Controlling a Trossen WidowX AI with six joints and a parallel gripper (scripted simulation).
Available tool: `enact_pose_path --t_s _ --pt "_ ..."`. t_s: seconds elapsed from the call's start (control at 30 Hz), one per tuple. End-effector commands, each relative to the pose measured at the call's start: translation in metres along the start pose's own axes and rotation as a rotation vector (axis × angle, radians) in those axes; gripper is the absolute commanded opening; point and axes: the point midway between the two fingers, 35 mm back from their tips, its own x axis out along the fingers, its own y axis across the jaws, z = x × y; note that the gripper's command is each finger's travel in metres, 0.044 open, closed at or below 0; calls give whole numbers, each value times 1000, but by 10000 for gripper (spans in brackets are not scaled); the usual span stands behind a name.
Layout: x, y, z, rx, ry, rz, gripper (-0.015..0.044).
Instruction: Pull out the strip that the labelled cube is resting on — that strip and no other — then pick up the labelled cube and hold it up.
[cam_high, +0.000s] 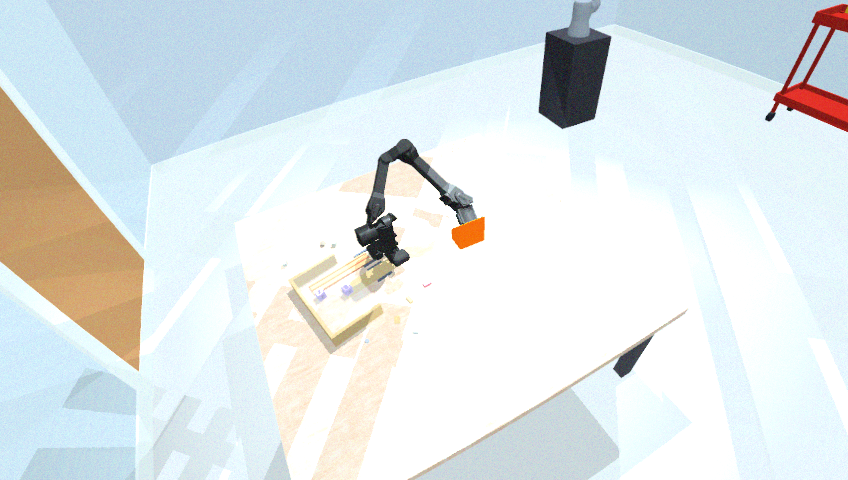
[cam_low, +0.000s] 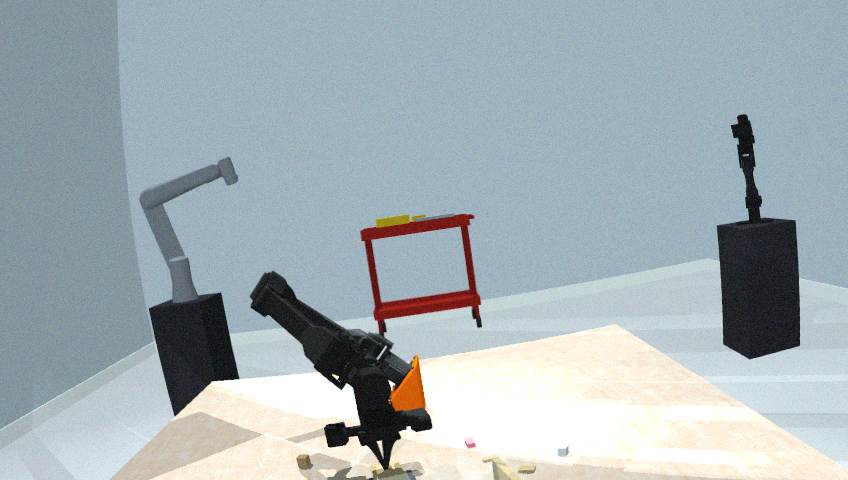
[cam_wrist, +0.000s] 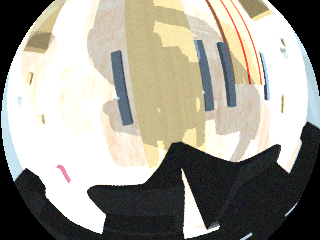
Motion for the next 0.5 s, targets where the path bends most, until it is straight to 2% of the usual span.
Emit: enact_pose_path --t_s 0.0,0.47 --pt "6 -1 -13 -6 23 1 0" --pt "5 -2 -34 -7 24 1 0"
